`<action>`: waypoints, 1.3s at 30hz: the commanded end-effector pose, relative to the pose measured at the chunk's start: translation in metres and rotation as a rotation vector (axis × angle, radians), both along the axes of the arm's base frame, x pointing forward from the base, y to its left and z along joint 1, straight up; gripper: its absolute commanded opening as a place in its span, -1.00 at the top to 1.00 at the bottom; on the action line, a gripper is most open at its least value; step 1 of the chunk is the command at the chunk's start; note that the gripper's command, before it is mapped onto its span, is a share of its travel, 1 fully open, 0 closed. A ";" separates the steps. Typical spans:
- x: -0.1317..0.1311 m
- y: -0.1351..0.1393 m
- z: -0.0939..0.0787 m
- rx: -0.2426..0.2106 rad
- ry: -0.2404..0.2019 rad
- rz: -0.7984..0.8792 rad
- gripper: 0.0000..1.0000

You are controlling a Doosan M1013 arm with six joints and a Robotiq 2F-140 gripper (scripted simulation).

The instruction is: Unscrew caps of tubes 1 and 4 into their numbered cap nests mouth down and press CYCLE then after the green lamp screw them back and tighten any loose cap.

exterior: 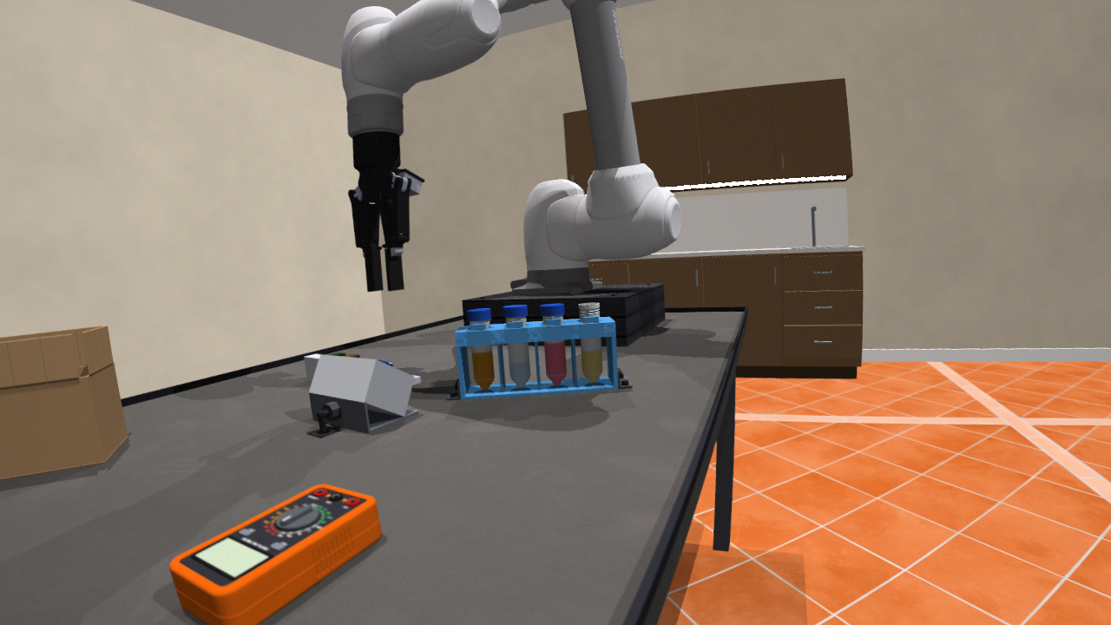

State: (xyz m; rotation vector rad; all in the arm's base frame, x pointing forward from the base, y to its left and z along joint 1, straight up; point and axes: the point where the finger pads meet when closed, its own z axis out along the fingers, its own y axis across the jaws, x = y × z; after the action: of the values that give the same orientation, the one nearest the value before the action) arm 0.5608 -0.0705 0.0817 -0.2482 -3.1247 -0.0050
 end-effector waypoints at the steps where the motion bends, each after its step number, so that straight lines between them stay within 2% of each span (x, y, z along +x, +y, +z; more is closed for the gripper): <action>1: 0.001 0.008 0.001 0.000 -0.001 -0.084 0.18; 4: 0.001 0.033 0.001 -0.002 0.000 -0.315 0.18; 14: 0.003 0.090 0.001 -0.002 0.003 -0.878 0.18; 16: 0.003 0.090 0.001 -0.002 0.003 -0.878 0.18; 18: 0.003 0.107 0.001 -0.006 0.003 -1.065 0.18; 26: 0.005 0.157 0.001 -0.009 0.005 -1.516 0.18; 29: 0.005 0.175 0.001 -0.009 0.005 -1.516 0.18; 35: 0.005 0.175 0.001 -0.009 0.005 -1.516 0.18; 39: 0.005 0.175 -0.011 -0.009 0.005 -1.516 0.18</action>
State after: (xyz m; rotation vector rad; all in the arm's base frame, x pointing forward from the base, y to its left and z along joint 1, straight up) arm 0.5657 0.1044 0.0740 -2.3275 -2.0986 0.0043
